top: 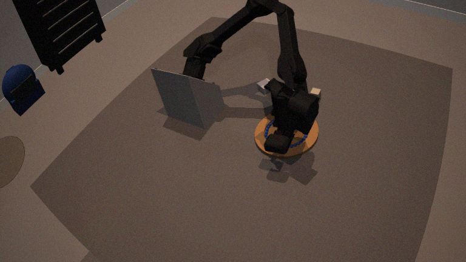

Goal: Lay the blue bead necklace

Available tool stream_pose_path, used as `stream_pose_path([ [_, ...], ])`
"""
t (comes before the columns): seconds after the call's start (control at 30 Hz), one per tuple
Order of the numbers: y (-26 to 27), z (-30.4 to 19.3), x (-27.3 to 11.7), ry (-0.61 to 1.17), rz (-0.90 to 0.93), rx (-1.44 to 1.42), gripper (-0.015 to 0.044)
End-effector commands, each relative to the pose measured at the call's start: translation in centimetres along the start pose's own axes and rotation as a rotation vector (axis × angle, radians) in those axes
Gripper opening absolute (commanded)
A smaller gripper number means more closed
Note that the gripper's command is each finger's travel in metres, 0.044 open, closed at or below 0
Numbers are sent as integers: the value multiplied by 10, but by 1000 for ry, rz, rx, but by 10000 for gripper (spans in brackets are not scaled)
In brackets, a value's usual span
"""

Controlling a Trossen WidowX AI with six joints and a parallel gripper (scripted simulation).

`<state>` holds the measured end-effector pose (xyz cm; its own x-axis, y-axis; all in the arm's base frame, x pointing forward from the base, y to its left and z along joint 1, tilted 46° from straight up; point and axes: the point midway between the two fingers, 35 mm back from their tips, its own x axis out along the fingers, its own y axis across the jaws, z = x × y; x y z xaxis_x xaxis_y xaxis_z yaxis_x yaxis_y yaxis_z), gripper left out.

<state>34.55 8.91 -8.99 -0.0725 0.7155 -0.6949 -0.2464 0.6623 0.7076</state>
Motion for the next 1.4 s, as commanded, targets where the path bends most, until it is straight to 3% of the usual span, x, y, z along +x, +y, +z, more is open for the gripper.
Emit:
stream_pose_path([
  [0.0,0,0,0,0,0,0,26],
  [0.53,1,-1,-1,3,2,4,440],
  [1.13,1,-1,-4,0,1,3,440],
  [1.37,0,-23,-36,1,-1,190,256],
])
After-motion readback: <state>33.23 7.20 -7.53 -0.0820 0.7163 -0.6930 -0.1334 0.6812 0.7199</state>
